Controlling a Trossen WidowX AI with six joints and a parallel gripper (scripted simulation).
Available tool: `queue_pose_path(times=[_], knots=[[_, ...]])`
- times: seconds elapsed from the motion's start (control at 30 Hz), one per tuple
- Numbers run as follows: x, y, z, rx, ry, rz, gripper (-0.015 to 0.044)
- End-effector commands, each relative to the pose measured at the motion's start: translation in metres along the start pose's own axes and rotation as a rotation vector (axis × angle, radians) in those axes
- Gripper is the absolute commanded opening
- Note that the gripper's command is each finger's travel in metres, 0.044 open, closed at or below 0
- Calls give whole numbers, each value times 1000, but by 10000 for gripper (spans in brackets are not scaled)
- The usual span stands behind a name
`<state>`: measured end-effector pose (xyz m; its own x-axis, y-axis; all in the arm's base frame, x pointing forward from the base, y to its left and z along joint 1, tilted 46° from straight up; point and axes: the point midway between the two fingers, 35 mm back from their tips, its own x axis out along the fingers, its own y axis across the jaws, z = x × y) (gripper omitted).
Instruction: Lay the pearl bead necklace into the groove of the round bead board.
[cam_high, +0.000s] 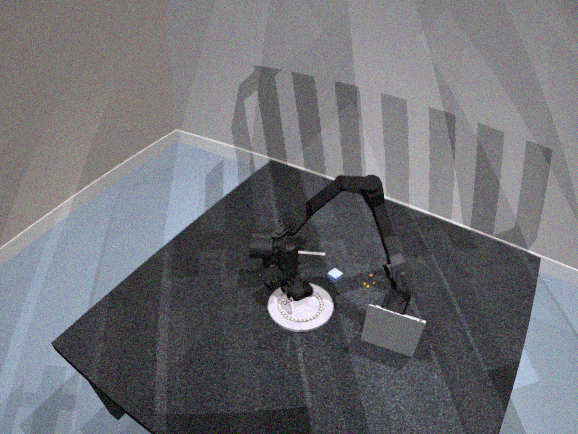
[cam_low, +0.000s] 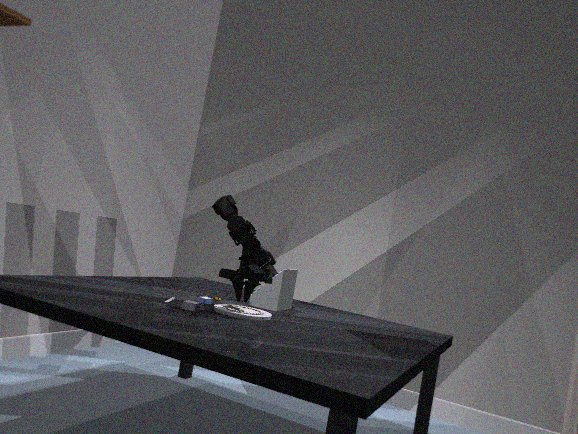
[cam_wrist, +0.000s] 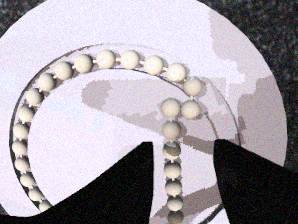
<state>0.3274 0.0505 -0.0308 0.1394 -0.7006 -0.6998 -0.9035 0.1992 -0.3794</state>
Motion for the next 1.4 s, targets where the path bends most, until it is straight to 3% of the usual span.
queue_pose_path(times=[0.0, 0.9, 1.37], knots=[[0, 0, 0, 0, 0, 0, 120], [32, 3, -3, -11, 13, 8, 120], [29, 1, -1, -3, 4, 6, 27]])
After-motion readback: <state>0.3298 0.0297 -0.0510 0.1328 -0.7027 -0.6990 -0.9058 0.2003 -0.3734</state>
